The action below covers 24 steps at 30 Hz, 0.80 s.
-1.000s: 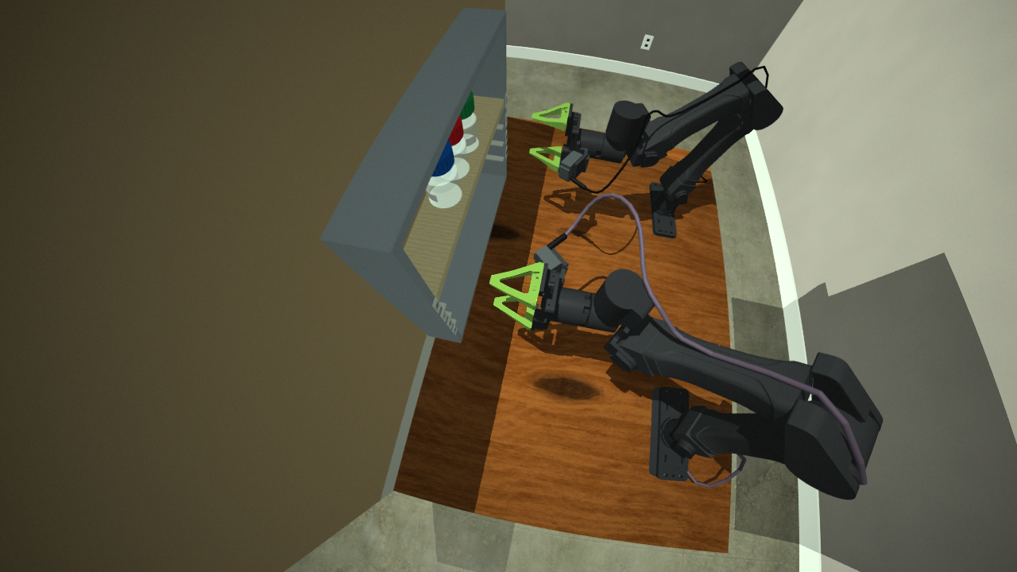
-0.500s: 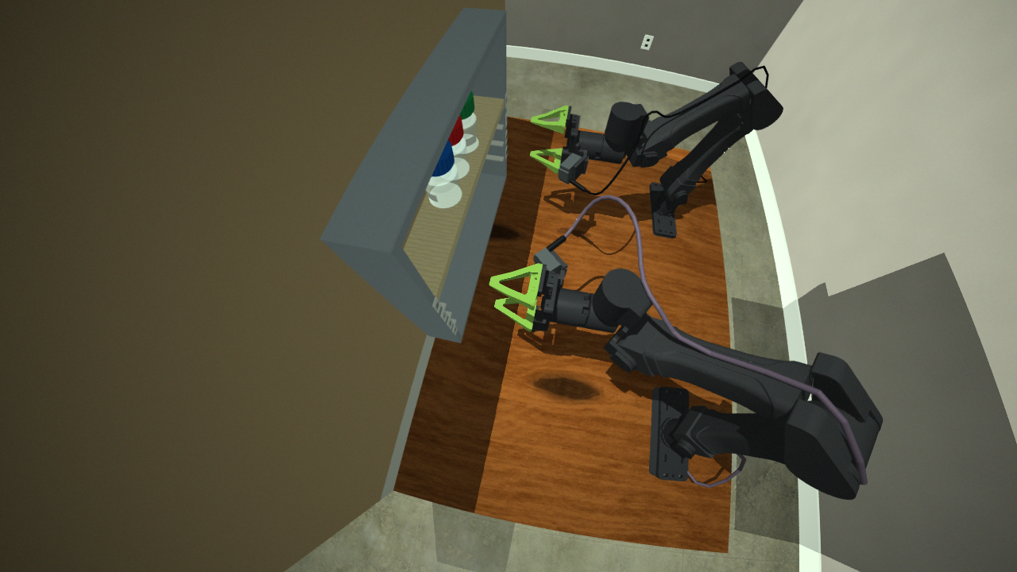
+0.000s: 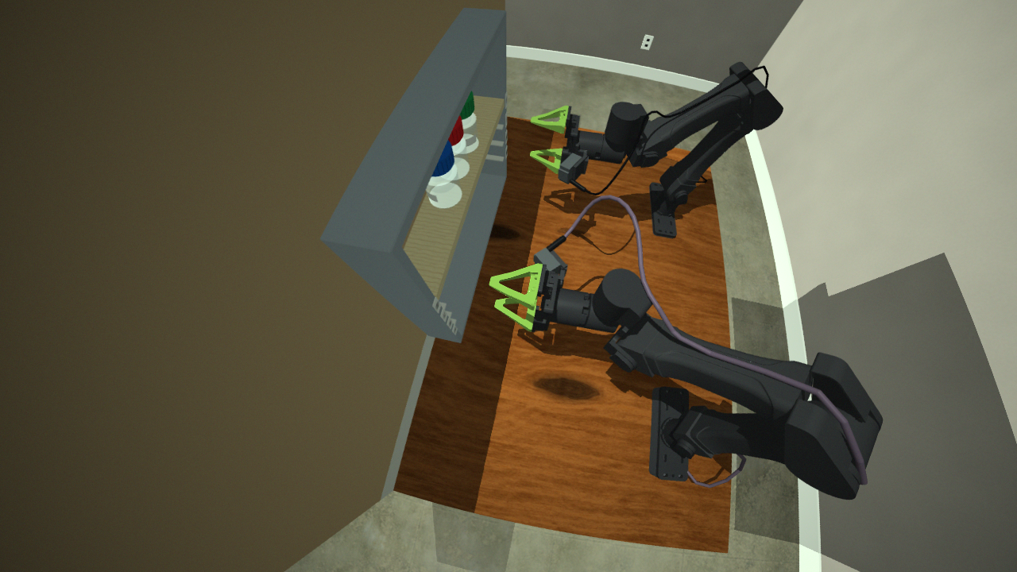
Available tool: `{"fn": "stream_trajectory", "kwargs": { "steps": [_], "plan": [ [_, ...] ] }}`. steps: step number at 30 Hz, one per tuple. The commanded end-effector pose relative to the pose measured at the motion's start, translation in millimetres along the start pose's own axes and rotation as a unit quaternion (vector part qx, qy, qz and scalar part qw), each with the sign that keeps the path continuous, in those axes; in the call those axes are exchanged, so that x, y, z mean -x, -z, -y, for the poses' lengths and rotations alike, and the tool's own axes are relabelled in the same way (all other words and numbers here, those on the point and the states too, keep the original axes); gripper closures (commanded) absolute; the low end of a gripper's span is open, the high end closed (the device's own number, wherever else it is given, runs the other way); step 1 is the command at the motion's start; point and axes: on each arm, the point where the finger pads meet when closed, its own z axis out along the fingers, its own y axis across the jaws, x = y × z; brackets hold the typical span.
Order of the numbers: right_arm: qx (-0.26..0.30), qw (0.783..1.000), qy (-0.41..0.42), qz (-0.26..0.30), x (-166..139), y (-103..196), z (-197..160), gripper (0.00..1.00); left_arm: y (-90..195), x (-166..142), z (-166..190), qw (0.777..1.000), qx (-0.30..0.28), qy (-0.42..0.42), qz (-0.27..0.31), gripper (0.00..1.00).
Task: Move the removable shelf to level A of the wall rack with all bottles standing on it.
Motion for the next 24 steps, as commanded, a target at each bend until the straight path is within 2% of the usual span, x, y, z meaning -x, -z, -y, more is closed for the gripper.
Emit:
{"fn": "stream_trajectory", "kwargs": {
  "steps": [1, 24],
  "plan": [
    [-0.023, 1.000, -0.012, 0.000, -2.4, 1.3, 23.5, 0.00, -0.9, -2.3, -25.3, 1.000, 0.024, 0.014, -0.001, 0.00],
    [-0.023, 1.000, -0.012, 0.000, 8.4, -4.0, 31.2, 0.00, -6.1, 8.9, -33.0, 1.000, 0.024, 0.014, -0.001, 0.00]
  ]
}}
